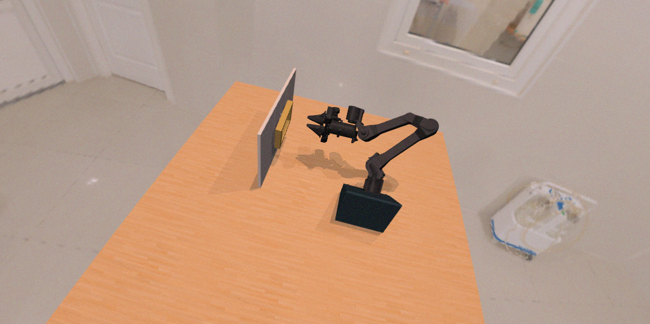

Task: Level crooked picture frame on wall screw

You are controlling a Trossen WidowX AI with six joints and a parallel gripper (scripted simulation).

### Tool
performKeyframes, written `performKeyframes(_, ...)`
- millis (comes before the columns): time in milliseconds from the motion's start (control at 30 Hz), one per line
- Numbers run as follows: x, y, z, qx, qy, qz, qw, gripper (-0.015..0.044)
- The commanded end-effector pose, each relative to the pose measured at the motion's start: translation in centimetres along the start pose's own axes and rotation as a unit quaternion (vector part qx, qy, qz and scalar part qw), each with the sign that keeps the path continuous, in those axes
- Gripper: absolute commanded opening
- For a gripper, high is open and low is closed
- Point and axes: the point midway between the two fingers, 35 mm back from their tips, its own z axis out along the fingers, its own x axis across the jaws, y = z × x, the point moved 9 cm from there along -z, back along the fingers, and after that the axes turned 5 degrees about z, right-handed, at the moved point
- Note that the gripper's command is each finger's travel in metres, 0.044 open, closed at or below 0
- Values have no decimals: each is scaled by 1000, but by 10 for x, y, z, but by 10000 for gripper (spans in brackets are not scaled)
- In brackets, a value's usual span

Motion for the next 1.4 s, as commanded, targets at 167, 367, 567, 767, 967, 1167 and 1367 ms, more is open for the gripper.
performKeyframes(167,25,-4,-44,-4,3,-39,999,260)
performKeyframes(367,33,-17,-77,-1,2,-65,998,260)
performKeyframes(567,35,-17,-82,-4,6,-68,998,260)
performKeyframes(767,33,-21,-85,0,2,-72,997,260)
performKeyframes(967,33,-21,-85,0,2,-72,997,260)
performKeyframes(1167,33,-21,-85,0,2,-72,997,260)
performKeyframes(1367,33,-21,-85,0,2,-72,997,260)
